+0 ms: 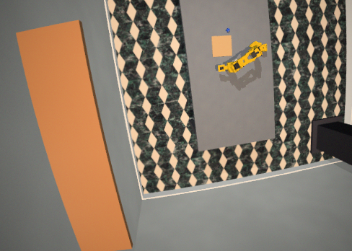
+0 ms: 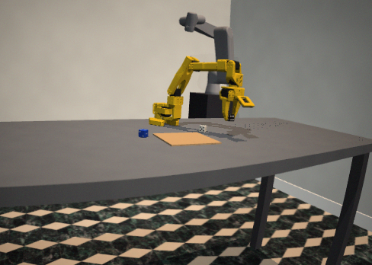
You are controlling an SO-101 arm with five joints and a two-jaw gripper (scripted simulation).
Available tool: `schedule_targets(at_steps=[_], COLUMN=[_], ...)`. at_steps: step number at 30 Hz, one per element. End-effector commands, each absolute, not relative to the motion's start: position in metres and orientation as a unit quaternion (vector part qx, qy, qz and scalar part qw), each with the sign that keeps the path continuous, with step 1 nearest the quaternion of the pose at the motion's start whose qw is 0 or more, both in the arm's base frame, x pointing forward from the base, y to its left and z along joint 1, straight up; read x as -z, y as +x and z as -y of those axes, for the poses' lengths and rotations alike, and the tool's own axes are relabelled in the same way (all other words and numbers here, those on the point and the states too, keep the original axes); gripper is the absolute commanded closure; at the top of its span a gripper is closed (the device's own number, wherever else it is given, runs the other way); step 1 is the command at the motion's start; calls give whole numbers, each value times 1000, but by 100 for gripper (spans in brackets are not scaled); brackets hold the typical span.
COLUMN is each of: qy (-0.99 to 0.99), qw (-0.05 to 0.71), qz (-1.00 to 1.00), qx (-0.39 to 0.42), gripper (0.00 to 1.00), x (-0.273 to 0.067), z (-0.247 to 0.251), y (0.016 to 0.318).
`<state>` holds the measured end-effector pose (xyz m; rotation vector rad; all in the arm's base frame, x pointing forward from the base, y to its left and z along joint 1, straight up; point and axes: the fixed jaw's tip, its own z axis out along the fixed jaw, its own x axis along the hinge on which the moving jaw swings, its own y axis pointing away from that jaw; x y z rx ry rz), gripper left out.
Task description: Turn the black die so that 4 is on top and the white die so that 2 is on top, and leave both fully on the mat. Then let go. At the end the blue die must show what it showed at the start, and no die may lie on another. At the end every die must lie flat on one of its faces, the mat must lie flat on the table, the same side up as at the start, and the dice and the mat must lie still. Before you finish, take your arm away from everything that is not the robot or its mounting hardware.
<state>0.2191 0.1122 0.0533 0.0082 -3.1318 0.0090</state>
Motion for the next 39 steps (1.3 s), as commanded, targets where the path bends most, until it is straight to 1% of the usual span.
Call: schedule_targets(at_steps=[1,20,39], qy=[2,44,261], qw=[-28,-28,-30], qz=[1000,999,965], qx=[13,12,6], gripper=[100,100,100], x=[-69,-69,-69], z=[-116,-116,-115], y=[224,224,220])
